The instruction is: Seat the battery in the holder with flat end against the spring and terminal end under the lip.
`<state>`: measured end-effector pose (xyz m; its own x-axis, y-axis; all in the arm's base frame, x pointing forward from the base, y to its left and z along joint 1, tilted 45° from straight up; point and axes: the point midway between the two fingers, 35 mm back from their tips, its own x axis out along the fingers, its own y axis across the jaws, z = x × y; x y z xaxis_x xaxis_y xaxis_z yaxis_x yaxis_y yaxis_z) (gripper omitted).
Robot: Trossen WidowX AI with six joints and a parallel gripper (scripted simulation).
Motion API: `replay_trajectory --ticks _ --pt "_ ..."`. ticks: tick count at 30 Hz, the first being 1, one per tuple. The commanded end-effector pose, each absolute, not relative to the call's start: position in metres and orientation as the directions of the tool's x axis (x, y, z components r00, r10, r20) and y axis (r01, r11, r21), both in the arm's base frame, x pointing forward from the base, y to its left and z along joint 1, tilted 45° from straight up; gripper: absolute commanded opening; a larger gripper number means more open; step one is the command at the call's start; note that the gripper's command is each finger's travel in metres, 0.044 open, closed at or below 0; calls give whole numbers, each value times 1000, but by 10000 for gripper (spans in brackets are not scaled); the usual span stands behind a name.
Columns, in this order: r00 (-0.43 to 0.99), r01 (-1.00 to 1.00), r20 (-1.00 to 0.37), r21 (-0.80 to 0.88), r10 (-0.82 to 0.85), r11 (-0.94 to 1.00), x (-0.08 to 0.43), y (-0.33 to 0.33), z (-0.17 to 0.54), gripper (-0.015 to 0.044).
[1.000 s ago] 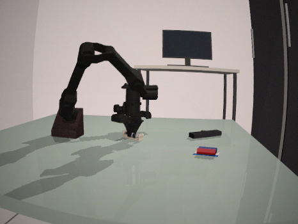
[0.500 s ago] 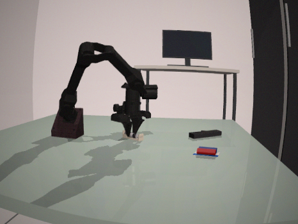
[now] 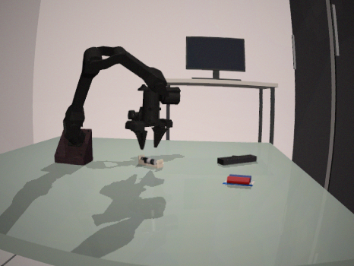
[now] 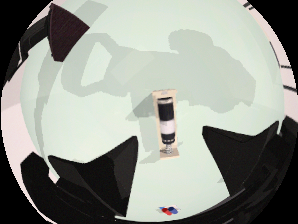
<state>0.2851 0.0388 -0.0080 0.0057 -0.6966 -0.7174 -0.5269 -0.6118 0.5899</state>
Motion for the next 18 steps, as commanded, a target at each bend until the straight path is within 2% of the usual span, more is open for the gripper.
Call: replay_trajectory --ticks 1,2,18 --pt "12 -530 -723 581 -691 -617 283 62 15 425" --pt "12 -530 -723 581 -691 -617 284 63 16 440" --pt "12 -530 -723 581 -691 -617 284 64 16 440"
